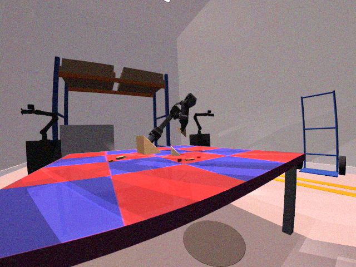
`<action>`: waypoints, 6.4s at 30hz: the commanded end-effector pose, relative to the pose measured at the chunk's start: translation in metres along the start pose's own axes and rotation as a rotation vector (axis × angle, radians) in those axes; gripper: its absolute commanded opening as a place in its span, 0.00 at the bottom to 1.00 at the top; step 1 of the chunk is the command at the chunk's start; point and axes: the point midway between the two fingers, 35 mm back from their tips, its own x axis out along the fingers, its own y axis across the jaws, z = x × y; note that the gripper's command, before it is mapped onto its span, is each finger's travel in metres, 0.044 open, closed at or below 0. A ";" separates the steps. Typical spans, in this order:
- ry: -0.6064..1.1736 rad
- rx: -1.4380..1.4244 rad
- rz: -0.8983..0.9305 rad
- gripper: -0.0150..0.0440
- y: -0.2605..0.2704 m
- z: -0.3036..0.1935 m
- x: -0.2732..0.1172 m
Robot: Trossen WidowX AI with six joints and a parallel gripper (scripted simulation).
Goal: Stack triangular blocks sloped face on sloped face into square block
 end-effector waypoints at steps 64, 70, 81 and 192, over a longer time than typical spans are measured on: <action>-0.016 -0.074 -0.018 0.25 -0.009 0.018 0.106; -0.016 -0.074 -0.018 0.25 -0.009 0.019 0.110; -0.016 -0.075 -0.018 0.25 -0.009 0.020 0.117; -0.012 -0.073 -0.009 1.00 -0.006 0.020 0.024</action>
